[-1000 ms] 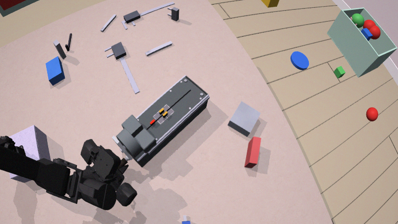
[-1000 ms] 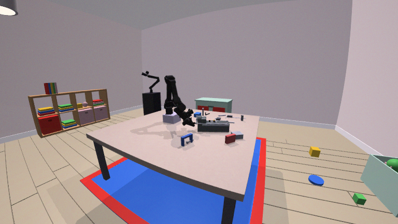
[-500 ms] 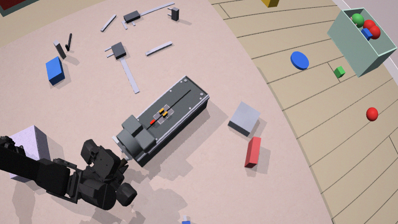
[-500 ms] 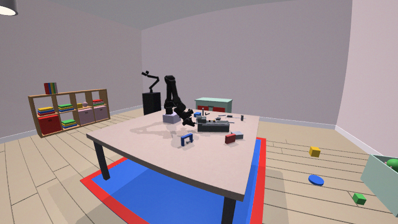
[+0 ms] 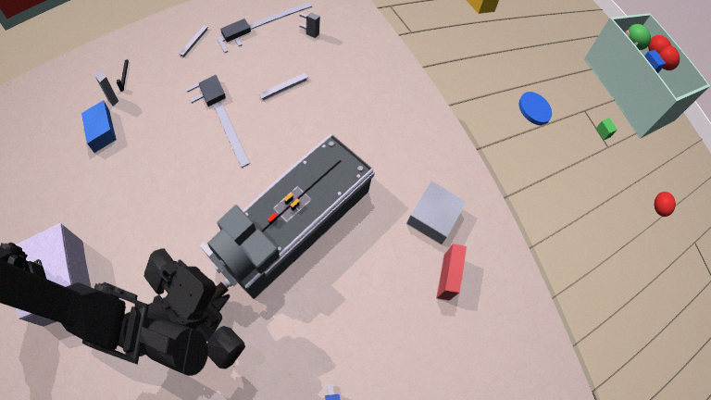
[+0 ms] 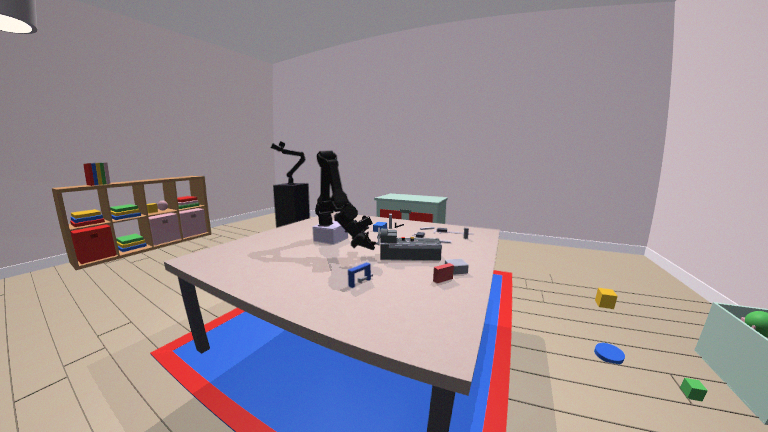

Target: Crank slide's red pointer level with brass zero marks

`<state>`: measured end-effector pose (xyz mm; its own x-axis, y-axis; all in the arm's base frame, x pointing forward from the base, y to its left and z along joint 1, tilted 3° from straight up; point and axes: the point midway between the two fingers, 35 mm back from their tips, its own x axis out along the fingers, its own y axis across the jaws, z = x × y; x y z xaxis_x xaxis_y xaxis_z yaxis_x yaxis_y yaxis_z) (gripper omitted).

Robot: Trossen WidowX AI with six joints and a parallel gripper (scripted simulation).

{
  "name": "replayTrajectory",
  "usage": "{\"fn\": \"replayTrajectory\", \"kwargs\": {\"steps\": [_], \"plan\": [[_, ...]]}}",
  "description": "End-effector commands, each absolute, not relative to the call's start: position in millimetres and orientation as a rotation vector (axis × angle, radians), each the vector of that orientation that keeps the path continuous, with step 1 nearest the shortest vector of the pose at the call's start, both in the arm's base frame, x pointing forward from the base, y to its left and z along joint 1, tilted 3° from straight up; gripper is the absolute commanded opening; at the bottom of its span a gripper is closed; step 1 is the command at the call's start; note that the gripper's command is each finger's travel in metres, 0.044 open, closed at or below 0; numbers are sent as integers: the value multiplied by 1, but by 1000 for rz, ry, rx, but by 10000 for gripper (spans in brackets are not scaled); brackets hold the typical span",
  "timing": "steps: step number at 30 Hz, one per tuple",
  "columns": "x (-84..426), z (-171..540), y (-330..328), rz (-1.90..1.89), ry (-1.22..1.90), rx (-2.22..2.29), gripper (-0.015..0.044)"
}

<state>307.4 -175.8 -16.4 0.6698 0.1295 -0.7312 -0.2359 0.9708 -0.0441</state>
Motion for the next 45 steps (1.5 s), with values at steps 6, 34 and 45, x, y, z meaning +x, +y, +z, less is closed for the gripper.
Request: {"fn": "replayTrajectory", "kwargs": {"steps": [6, 34, 45], "plan": [[308, -15, -177, 207, 808, -146, 0], [307, -16, -176, 206, 811, -140, 0], [307, -16, -176, 206, 811, -140, 289]]}}
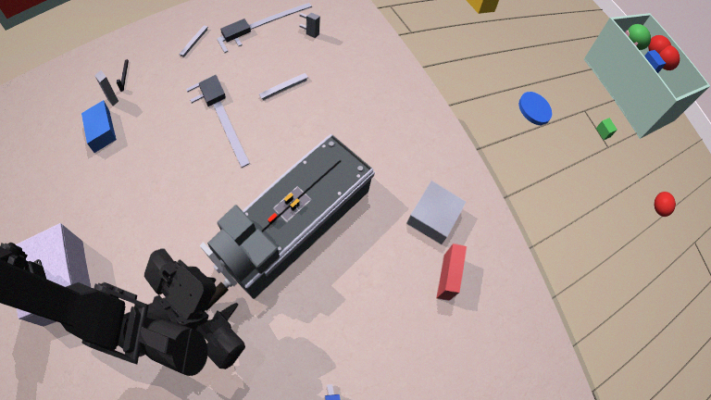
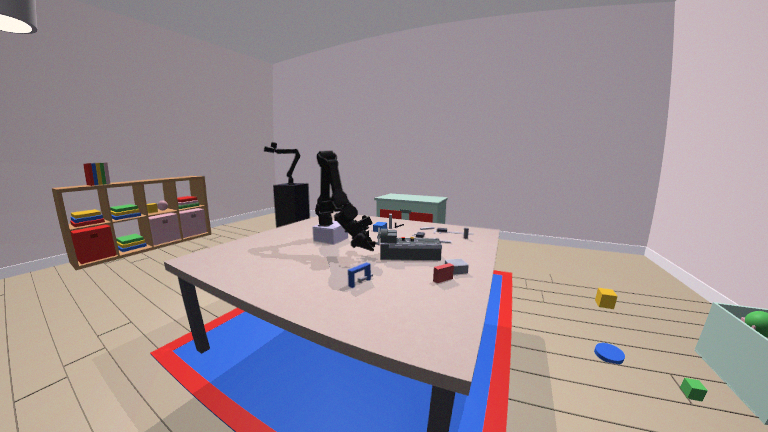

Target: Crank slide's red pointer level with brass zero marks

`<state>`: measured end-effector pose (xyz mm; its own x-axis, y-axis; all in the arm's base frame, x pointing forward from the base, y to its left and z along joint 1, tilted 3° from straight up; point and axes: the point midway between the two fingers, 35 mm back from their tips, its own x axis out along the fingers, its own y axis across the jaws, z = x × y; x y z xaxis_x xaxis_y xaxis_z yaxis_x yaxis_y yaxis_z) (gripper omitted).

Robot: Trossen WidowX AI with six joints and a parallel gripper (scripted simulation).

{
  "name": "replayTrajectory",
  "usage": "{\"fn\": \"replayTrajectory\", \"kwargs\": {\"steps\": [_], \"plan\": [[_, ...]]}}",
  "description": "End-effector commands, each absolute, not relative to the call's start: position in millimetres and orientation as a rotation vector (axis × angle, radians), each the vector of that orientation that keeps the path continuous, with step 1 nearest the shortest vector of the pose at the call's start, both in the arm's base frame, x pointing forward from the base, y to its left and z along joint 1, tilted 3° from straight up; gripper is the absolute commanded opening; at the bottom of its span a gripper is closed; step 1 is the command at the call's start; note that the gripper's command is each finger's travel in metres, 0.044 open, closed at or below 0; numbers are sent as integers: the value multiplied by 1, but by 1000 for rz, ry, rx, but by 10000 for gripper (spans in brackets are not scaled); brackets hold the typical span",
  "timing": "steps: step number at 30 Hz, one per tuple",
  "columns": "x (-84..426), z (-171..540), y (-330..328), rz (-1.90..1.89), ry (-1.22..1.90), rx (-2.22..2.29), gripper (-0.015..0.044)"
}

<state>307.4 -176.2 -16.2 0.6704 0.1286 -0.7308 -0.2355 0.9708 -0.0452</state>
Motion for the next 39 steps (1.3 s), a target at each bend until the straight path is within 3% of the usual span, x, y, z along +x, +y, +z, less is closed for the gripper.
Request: {"fn": "replayTrajectory", "kwargs": {"steps": [1, 6, 23, 34, 39], "plan": [[307, -16, -176, 206, 811, -140, 315], [307, -16, -176, 206, 811, -140, 440], [310, 39, -174, 206, 810, -141, 440], [312, 135, -168, 209, 806, -144, 440], [316, 142, -167, 243, 815, -214, 440]]}}
